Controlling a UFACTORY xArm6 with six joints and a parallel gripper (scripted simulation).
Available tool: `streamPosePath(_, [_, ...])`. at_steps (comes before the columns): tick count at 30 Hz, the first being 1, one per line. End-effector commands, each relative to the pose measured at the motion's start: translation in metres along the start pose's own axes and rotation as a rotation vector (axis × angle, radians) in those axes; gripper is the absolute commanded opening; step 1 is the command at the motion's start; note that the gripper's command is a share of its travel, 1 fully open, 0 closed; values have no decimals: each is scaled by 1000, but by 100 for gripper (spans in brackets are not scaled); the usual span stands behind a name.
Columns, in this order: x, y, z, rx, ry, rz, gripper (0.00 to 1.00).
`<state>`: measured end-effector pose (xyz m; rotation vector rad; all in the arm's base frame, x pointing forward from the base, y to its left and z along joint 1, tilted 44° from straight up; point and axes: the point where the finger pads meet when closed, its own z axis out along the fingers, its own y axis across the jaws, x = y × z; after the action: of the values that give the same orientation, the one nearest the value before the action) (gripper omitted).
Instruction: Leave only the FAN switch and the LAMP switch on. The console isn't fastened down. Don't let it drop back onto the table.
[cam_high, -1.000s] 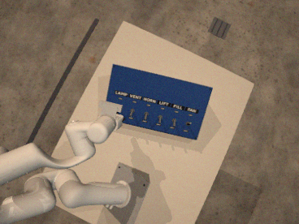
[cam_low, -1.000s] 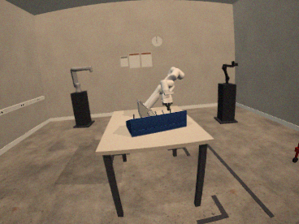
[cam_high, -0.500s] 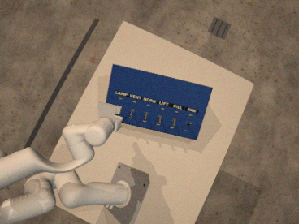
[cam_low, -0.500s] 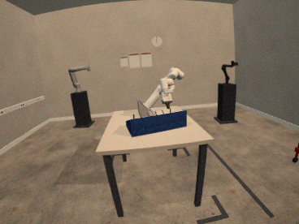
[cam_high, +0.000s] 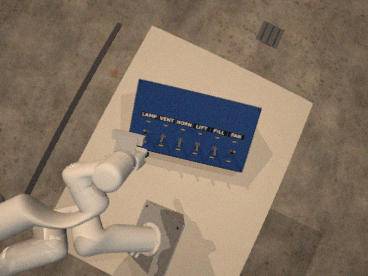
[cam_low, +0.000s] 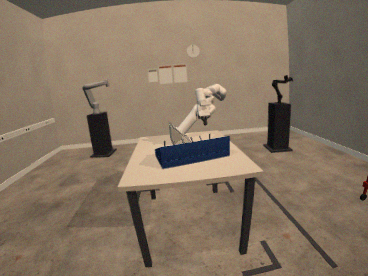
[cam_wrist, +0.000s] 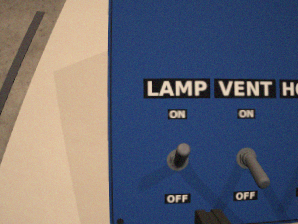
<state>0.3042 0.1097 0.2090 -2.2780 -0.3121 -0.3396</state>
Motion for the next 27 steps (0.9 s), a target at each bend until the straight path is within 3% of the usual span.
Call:
streamPosePath(1, [-2,-2,-28,11,-4,-3,0])
streamPosePath(9, [-2,-2,-29,10,-4,-3,0])
streamPosePath(10, [-2,-2,-29,10,-4,-3,100])
streamPosePath(27, [-2,-2,-29,10,-4,-3,100])
